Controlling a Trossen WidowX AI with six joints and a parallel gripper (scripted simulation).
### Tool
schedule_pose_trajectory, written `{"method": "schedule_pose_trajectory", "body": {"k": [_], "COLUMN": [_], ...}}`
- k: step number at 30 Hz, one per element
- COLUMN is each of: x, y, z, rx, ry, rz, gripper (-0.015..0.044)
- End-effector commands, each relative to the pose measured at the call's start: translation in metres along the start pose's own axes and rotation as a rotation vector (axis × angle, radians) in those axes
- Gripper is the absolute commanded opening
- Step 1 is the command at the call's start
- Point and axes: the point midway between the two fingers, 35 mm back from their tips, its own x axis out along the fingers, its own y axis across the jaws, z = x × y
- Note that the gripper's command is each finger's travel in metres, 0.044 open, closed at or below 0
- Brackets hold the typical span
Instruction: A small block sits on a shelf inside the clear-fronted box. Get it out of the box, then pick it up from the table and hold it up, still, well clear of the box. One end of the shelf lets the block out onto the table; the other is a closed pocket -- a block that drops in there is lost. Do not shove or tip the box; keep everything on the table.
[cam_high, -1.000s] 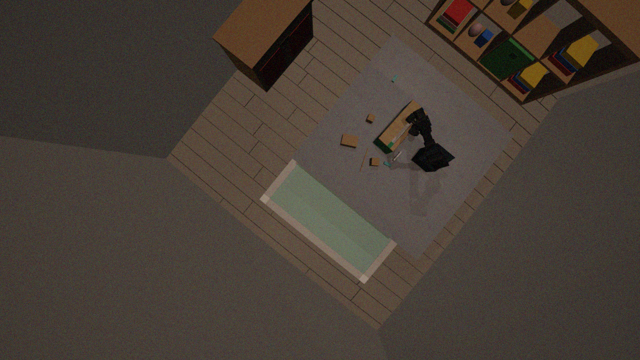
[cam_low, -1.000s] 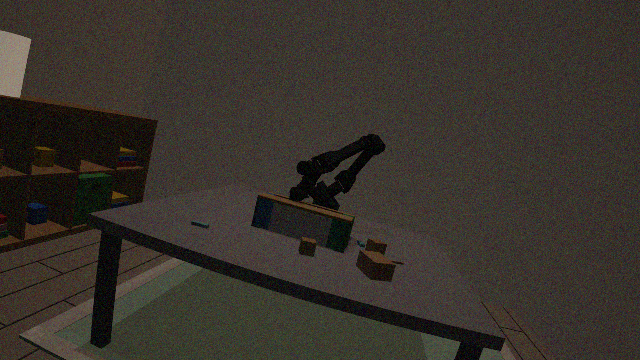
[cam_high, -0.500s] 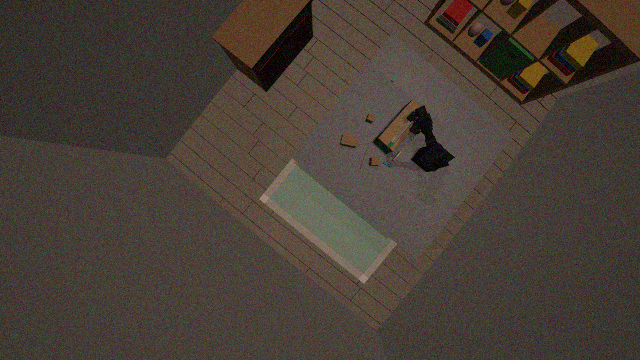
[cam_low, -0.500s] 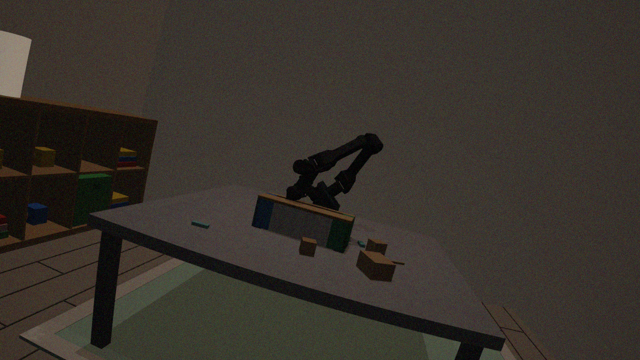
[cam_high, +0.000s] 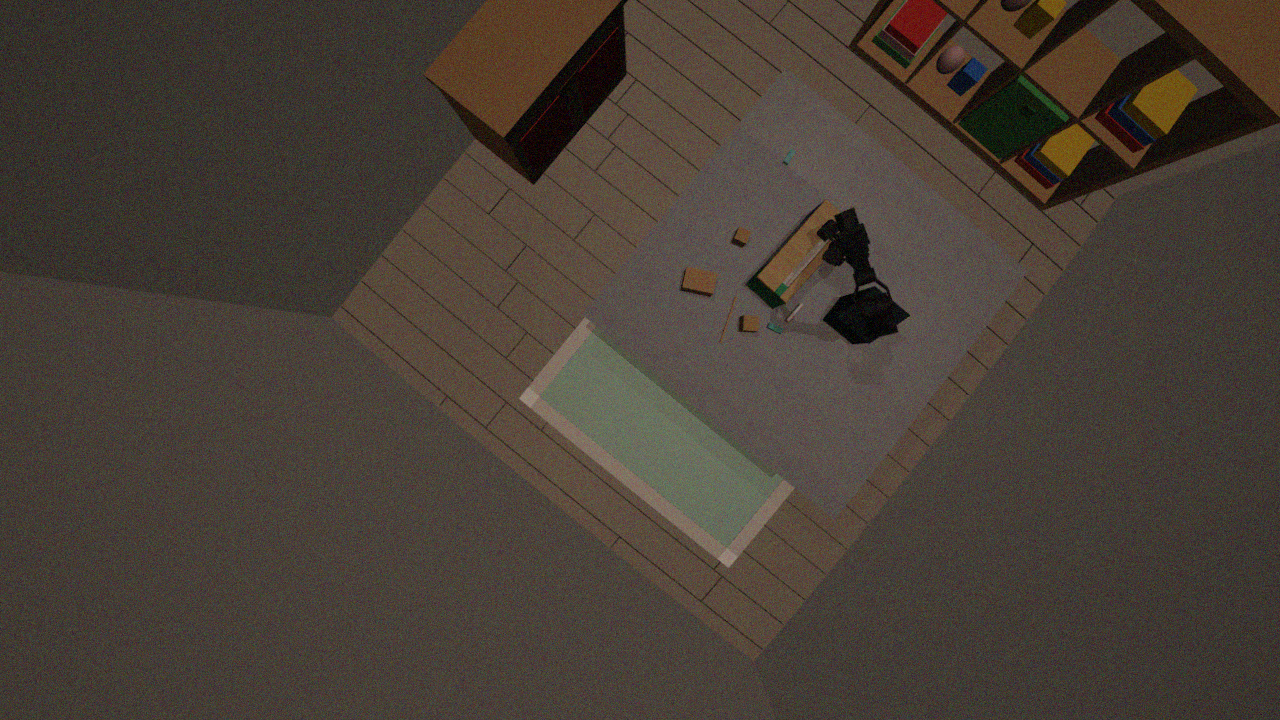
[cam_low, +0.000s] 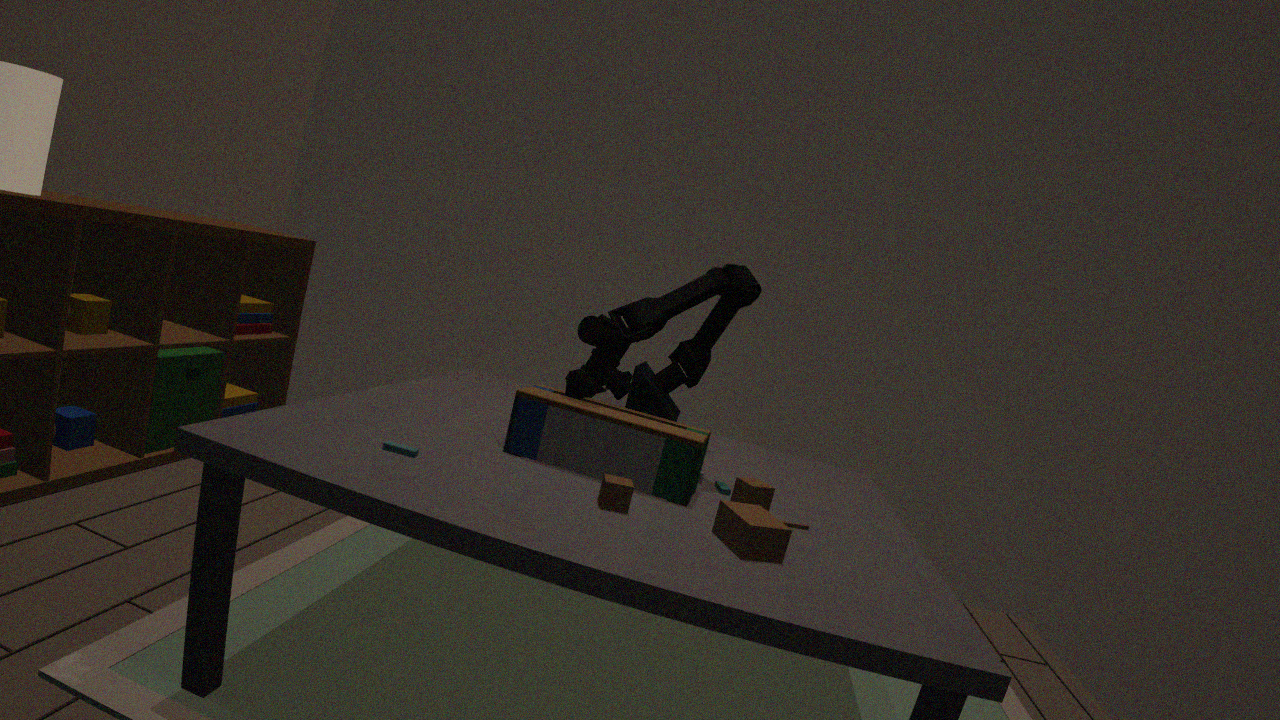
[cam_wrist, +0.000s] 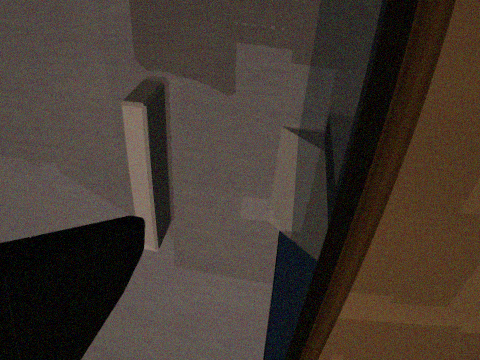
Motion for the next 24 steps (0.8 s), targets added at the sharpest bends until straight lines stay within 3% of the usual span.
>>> {"method": "schedule_pose_trajectory", "body": {"k": [1,11,19,24], "x": [0.003,0.006,-0.053,-0.052], "y": [-0.001,-0.001,0.000,-0.002], "z": [-0.004,-0.014,-0.031,-0.032], "rx": [-0.007,-0.008,-0.001,0.005], "ry": [0.003,0.003,-0.001,0.004], "rz": [0.002,0.002,0.006,-0.011], "gripper": [0.0400,0.0400,0.0400,0.0400]}}
